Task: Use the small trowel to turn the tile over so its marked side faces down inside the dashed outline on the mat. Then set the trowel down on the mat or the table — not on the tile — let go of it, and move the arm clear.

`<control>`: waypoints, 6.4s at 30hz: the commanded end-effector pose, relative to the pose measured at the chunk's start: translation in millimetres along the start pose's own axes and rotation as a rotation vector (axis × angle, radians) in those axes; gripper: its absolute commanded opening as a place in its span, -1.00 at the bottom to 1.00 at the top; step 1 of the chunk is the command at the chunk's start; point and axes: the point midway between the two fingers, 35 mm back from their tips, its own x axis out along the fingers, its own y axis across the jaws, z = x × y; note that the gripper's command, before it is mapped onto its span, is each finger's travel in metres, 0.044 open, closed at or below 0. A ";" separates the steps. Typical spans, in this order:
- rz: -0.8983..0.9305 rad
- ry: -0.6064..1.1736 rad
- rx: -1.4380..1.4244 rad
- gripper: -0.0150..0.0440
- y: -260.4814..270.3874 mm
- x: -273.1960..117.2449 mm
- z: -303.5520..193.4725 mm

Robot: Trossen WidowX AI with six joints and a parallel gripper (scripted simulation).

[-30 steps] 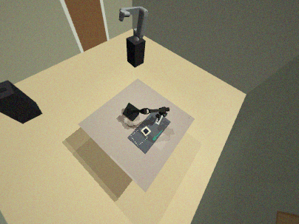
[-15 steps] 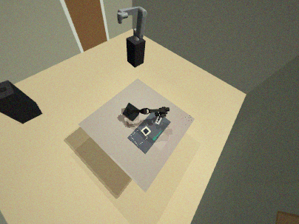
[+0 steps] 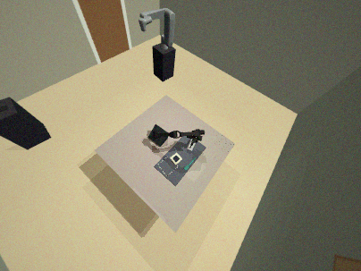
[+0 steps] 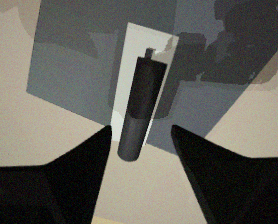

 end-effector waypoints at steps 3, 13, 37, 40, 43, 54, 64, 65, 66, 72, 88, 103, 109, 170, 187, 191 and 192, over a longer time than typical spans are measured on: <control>0.001 -0.002 0.192 0.42 0.2 0.8 -0.3; -0.003 -0.003 0.198 0.42 0.6 4.8 -0.2; -0.047 -0.011 0.202 0.42 1.9 43.8 0.1; -0.048 -0.012 0.202 0.33 1.9 44.9 0.1; -0.048 -0.012 0.202 0.07 1.9 44.9 0.1; -0.048 -0.012 0.202 -0.05 1.9 44.9 0.1; -0.048 -0.012 0.202 -0.05 1.9 44.9 0.1; -0.048 -0.012 0.202 -0.05 1.9 44.9 0.1; -0.048 -0.012 0.202 -0.05 1.9 44.9 0.1; -0.048 -0.011 0.083 -0.05 1.8 44.9 0.0; -0.048 -0.010 0.045 0.42 1.8 44.9 0.0; -0.048 -0.010 0.045 0.42 1.8 44.9 0.0; -0.008 0.002 0.045 0.42 -0.3 3.5 0.2; 0.371 -0.201 -1.280 0.53 17.1 10.4 -15.9; 0.421 -0.454 -1.800 0.53 8.9 14.0 -15.4; 0.418 -0.506 -1.890 0.53 6.0 14.7 -16.0; 0.422 -0.498 -1.892 0.53 3.1 16.5 -18.6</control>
